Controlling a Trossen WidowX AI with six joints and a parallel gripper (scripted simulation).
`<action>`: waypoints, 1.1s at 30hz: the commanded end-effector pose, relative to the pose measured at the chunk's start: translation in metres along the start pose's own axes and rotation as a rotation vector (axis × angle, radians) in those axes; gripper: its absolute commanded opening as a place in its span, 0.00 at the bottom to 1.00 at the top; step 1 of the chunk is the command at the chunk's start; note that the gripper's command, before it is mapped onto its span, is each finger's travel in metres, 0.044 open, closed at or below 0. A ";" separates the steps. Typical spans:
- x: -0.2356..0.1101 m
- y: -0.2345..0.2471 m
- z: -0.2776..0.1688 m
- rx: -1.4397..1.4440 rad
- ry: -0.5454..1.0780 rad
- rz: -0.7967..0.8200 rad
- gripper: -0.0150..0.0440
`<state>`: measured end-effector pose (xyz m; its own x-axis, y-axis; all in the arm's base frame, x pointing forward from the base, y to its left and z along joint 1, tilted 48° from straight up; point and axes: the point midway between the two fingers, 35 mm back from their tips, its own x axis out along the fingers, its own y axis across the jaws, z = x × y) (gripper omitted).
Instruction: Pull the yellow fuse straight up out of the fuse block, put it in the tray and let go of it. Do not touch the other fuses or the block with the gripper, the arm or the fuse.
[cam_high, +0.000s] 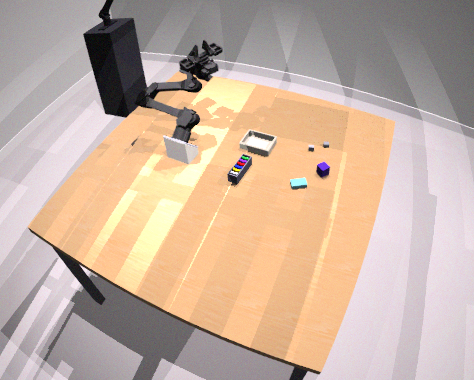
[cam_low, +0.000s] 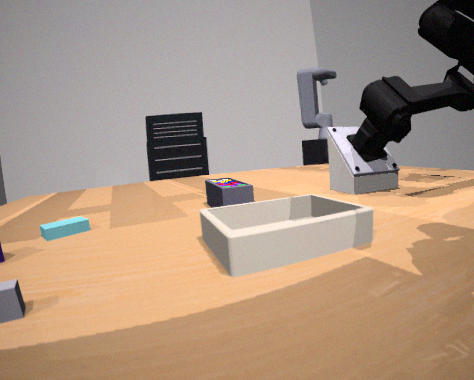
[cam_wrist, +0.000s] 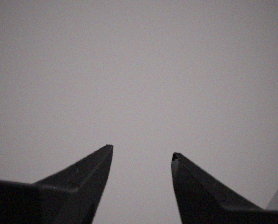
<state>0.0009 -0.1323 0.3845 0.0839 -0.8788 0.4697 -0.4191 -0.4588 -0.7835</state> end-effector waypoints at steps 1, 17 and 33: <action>0.000 -0.002 0.001 -0.024 -0.001 -0.007 0.53; 0.010 -0.094 0.200 -1.838 -0.159 -0.748 0.37; -0.049 -0.001 0.369 -2.543 -0.216 -2.078 0.37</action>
<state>0.3106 -0.1361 0.2764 0.8386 -0.5177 -0.1694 0.3302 0.2357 0.9140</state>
